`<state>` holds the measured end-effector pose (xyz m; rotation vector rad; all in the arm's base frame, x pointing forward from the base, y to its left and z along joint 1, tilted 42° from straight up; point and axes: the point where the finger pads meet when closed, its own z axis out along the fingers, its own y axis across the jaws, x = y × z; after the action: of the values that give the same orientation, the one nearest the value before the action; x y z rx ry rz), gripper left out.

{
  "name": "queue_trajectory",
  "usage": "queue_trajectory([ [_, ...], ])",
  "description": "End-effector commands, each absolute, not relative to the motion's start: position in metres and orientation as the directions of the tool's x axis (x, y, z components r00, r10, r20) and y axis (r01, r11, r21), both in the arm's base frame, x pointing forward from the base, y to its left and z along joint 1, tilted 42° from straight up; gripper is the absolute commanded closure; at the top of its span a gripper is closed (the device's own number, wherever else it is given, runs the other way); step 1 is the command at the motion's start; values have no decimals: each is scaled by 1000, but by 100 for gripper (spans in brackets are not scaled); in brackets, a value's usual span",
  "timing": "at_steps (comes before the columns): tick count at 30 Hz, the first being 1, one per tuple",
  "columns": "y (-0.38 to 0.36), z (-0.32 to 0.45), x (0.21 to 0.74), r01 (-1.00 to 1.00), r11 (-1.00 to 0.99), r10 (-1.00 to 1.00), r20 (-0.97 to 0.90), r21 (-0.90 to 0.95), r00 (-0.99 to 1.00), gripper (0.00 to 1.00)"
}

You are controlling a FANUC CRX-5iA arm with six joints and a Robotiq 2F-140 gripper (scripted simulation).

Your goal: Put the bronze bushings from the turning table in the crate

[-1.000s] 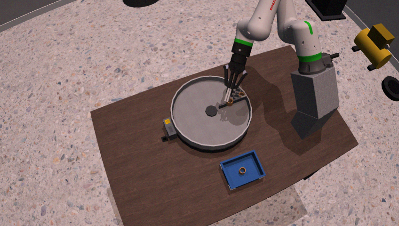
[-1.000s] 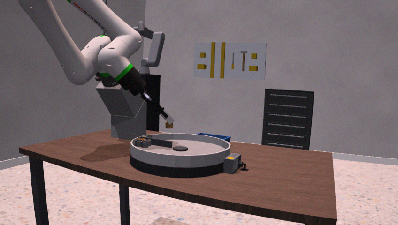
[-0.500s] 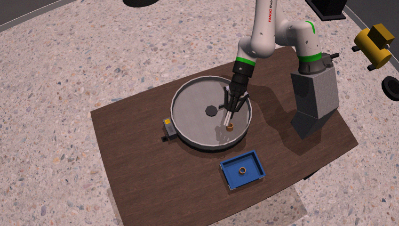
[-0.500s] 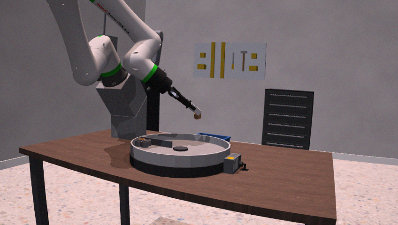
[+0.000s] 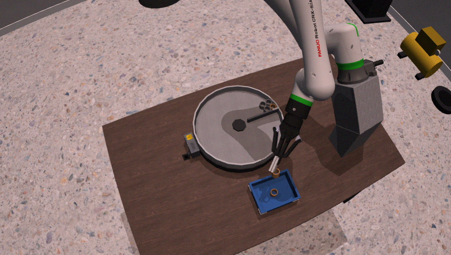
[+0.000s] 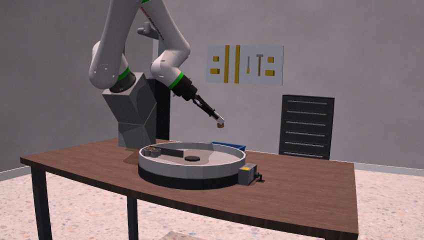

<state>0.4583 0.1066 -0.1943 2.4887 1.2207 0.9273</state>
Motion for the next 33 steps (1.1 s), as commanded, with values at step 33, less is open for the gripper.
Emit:
queue_trajectory([
  [33, 118, -252, 410, 486, -606, 771, 317, 630, 552, 100],
])
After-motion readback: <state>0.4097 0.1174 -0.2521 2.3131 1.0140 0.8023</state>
